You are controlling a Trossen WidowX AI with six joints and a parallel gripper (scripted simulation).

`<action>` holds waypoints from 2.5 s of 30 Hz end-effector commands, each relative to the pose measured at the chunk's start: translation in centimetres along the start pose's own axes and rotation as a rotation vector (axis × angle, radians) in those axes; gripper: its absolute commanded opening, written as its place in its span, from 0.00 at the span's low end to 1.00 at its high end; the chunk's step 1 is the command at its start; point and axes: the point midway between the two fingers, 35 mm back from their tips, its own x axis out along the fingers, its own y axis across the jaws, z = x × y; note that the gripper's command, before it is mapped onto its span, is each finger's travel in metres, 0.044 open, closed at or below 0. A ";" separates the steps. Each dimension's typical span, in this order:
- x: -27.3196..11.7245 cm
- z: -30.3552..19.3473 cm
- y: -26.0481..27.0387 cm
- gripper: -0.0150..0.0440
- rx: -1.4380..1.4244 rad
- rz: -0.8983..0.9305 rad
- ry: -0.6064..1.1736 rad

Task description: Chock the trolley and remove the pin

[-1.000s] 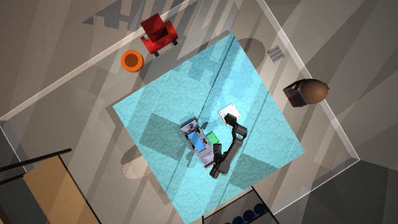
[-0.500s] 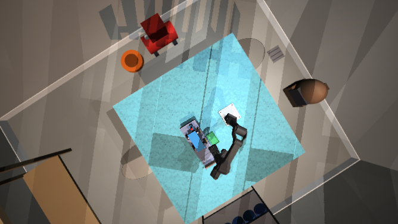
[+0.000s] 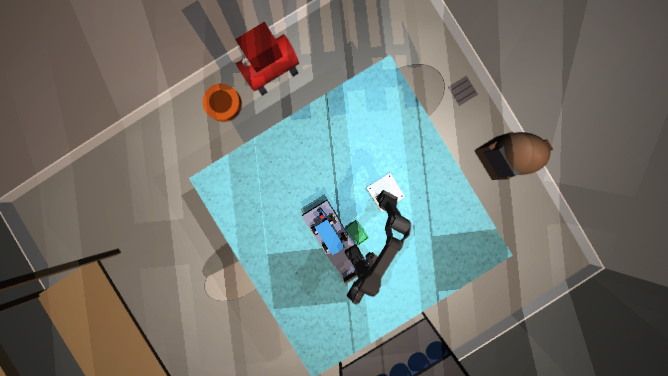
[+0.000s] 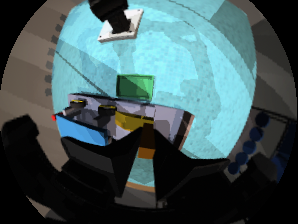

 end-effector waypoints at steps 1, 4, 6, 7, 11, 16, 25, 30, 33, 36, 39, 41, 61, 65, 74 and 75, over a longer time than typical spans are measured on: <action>0.2 -0.6 -0.1 0.25 -0.005 0.006 0.001; 0.5 -0.6 -0.1 0.25 -0.005 0.006 0.001; 1.0 -0.5 -0.1 0.25 -0.005 0.006 0.001; 1.3 -0.5 -0.1 0.25 -0.005 0.006 0.001; 2.1 -0.7 -0.2 0.25 -0.005 0.006 0.001; 3.2 -0.8 -0.3 0.25 -0.005 0.006 0.001; 5.0 -0.8 -0.3 0.25 -0.005 0.006 0.001; 5.9 -0.8 -0.2 0.25 -0.005 0.006 0.001; 6.5 -0.7 -0.1 0.25 -0.005 0.006 0.001; 6.6 -0.7 0.0 0.25 -0.005 0.006 0.001; 6.5 -0.7 0.1 0.25 -0.005 0.006 0.001; 6.4 -0.7 0.2 0.25 -0.005 0.006 0.001; 6.1 -1.2 2.0 0.25 -0.005 0.008 0.002; 6.0 -1.3 2.4 0.25 -0.005 0.008 0.002; 5.9 -1.6 2.6 0.25 -0.002 -0.001 0.005; 5.9 -1.6 2.6 0.25 -0.002 -0.001 0.005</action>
